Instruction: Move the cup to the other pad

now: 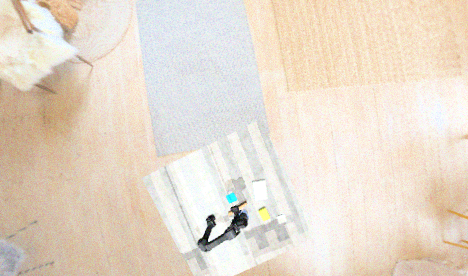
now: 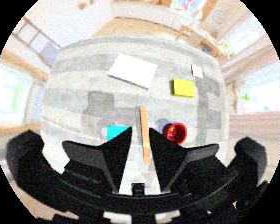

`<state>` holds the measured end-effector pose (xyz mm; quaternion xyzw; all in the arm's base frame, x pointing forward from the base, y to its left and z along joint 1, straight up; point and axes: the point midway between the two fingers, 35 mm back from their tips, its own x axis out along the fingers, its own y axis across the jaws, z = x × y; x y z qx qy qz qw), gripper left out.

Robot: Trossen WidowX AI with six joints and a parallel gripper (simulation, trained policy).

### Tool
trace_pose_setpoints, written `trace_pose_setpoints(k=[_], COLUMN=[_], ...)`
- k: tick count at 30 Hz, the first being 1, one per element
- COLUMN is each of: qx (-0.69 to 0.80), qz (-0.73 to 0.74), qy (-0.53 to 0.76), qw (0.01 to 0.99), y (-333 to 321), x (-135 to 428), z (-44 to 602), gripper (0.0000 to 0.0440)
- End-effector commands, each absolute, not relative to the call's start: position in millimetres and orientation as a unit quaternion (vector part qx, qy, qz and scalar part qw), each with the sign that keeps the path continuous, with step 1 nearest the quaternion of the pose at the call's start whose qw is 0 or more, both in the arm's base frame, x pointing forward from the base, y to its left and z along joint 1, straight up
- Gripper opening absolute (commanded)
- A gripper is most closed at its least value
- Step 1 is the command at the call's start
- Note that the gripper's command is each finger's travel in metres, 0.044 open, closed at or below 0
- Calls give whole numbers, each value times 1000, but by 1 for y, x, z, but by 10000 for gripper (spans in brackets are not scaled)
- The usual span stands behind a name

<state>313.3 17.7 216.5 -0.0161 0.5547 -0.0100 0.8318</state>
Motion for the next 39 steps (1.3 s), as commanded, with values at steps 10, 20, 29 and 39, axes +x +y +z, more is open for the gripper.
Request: trace_pose_setpoints(k=[10, 20, 29, 39], qx=[-51, -70, -81, -91], qz=[-6, 1, 6, 18], qy=[630, 680, 705, 723], qw=[775, 730, 704, 684], y=[-2, -21, -39, -58], x=[305, 300, 298, 297], z=[202, 186, 168, 143], gripper=[113, 120, 136, 162])
